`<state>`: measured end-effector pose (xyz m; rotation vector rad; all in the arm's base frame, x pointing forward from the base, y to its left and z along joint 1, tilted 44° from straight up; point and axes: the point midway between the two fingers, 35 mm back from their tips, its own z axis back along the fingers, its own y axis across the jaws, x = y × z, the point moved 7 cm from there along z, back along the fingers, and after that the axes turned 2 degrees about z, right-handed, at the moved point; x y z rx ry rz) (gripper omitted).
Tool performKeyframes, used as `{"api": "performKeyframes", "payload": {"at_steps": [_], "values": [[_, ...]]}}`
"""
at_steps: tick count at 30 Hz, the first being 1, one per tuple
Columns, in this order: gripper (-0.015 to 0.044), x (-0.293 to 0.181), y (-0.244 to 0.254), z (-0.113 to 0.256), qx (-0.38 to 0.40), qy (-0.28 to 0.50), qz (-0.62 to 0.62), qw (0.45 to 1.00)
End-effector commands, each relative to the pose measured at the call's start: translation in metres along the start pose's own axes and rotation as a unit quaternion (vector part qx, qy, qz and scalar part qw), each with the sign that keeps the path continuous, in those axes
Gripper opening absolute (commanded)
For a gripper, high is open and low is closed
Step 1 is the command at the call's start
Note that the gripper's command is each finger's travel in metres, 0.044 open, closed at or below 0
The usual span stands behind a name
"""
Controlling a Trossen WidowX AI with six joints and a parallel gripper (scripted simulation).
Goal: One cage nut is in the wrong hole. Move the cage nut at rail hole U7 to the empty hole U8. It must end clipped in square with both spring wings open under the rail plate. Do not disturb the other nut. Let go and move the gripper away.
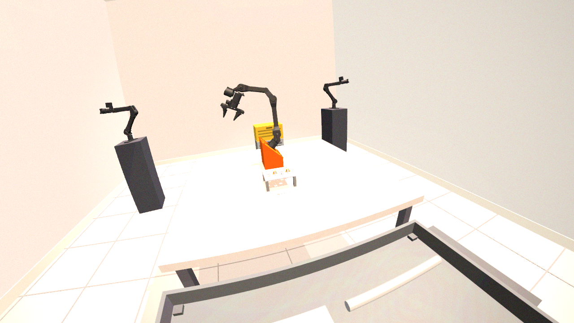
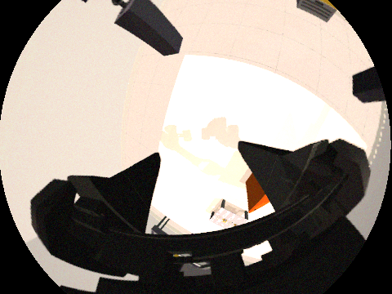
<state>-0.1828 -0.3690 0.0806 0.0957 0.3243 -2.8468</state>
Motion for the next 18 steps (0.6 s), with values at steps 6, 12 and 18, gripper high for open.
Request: {"api": "performKeyframes", "payload": {"at_steps": [6, 12, 18], "values": [[0.044, -0.125, 0.067, -0.012, 0.015, 0.05, 0.141, 0.989], [0.044, -0.211, 0.087, -0.022, 0.013, 0.084, 0.229, 0.97], [0.044, -0.298, 0.087, -0.035, 0.004, 0.121, 0.313, 0.942]]}}
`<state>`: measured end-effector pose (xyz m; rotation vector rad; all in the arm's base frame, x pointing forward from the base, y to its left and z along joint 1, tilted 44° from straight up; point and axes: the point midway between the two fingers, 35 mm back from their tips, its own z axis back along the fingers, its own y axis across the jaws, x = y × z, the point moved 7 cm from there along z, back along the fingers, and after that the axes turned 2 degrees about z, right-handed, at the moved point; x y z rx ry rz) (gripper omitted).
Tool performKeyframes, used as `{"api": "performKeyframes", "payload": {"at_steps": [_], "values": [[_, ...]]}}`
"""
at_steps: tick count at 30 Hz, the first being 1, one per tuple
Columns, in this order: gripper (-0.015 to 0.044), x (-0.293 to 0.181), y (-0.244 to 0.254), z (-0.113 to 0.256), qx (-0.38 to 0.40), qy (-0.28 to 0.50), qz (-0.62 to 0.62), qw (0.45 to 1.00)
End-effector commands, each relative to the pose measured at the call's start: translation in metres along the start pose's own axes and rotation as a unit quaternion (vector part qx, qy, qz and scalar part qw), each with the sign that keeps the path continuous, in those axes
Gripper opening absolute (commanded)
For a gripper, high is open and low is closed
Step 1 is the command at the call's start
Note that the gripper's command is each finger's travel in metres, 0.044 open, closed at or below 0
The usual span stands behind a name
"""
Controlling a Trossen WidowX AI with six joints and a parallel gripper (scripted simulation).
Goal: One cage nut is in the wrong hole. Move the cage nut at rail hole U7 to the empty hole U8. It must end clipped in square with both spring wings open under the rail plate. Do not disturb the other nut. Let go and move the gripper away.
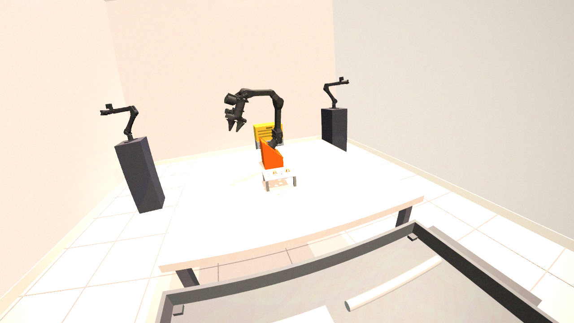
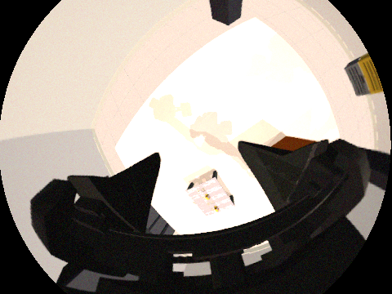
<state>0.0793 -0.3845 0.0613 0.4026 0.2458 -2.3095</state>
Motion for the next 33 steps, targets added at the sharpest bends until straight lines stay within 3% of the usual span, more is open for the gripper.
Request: {"api": "performKeyframes", "payload": {"at_steps": [1, 10, 18, 33], "values": [[0.044, -0.057, 0.028, -0.026, -0.01, 0.037, 0.062, 0.997], [0.044, -0.177, 0.051, -0.076, -0.053, 0.091, 0.176, 0.979], [0.044, -0.281, 0.037, -0.119, -0.096, 0.179, 0.276, 0.939], [0.044, -0.297, 0.025, -0.152, -0.099, 0.185, 0.282, 0.936]]}}
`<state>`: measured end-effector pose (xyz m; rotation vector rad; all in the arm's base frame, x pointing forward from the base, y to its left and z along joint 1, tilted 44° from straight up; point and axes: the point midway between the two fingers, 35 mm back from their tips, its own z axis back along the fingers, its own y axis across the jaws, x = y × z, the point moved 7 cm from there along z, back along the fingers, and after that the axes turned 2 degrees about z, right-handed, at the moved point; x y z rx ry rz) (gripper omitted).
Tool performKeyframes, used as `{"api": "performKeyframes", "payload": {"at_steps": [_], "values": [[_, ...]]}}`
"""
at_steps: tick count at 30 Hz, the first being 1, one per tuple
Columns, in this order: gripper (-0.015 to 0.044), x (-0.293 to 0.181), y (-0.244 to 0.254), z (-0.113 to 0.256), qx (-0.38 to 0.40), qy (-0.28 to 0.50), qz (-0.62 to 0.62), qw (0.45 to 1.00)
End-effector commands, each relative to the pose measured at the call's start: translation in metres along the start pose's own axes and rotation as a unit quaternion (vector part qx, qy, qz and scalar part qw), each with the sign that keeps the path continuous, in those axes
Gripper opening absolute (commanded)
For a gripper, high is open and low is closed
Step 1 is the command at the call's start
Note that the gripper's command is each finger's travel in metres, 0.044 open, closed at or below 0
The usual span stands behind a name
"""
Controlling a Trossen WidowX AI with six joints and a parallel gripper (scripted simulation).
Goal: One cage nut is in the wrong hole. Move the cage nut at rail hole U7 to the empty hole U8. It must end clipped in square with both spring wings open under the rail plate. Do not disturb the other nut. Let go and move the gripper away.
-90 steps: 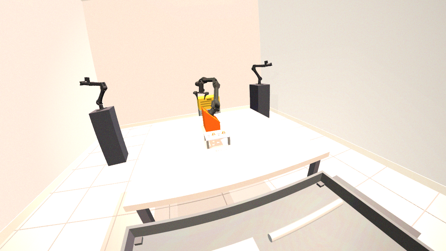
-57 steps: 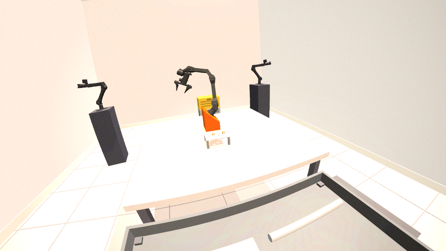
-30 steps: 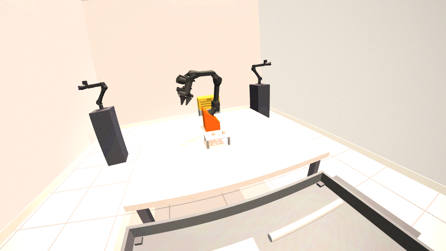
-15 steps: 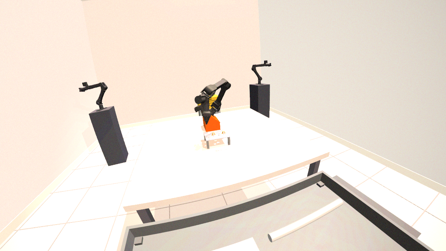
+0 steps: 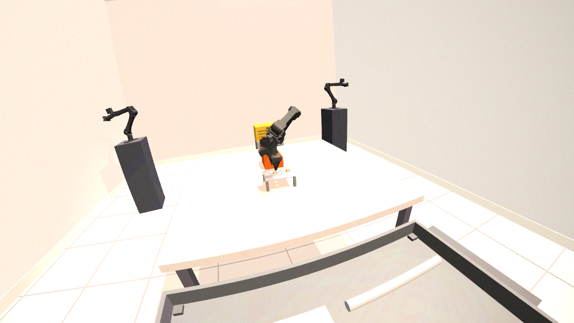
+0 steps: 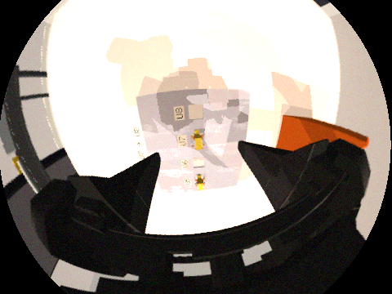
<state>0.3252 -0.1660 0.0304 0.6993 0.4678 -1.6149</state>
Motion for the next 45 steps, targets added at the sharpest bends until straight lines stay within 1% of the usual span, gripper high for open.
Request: {"api": "performKeyframes", "payload": {"at_steps": [1, 12, 24, 38, 45], "values": [[0.0414, -0.001, -0.001, -0.008, -0.001, 0.003, -0.003, 1.0], [0.0125, -0.001, -0.001, -0.008, -0.001, 0.003, -0.003, 1.0], [0.012, -0.001, -0.001, -0.008, -0.001, 0.003, -0.003, 1.0], [0.012, -0.001, -0.001, -0.029, -0.001, 0.003, -0.003, 1.0], [0.012, -0.001, -0.001, -0.032, -0.001, 0.004, -0.003, 1.0]]}}
